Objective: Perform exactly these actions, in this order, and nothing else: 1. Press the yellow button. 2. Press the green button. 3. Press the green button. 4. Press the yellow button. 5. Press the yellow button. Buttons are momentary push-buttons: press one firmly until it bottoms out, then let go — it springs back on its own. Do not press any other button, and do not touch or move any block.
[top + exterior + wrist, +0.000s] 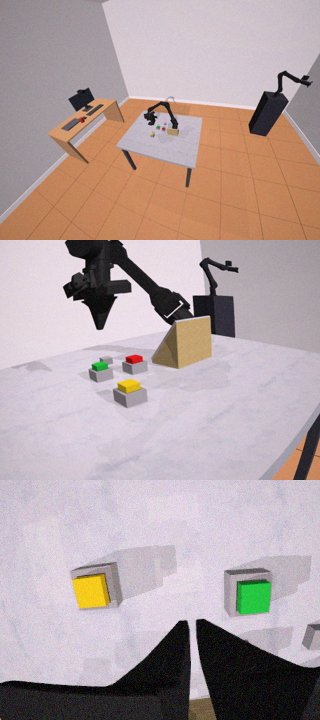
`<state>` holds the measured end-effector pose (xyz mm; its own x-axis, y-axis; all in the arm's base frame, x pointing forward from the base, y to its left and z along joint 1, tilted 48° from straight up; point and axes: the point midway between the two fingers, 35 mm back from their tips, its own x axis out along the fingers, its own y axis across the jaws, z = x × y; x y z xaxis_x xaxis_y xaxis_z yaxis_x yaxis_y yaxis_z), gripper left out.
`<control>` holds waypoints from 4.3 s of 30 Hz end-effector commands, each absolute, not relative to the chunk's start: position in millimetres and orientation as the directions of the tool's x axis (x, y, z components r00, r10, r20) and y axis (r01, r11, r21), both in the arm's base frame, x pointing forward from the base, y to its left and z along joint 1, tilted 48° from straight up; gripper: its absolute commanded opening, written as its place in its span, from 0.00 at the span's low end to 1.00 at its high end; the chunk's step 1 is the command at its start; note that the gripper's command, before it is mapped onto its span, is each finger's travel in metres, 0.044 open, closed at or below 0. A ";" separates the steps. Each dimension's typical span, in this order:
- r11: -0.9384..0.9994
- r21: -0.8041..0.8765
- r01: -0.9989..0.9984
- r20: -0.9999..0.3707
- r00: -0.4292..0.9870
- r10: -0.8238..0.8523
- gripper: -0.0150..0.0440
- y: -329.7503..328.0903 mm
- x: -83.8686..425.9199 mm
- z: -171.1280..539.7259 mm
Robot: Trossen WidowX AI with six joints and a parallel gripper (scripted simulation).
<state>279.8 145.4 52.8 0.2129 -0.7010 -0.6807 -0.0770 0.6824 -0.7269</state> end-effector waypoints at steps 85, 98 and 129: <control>0.677 -0.731 -0.081 -0.677 0.207 -0.706 0.29 149.8 288.2 -75.4; 0.676 -0.732 -0.081 -0.676 0.207 -0.707 0.29 137.6 291.3 -86.3; 0.683 -0.725 -0.085 -0.684 0.206 -0.700 0.42 184.2 267.2 -68.1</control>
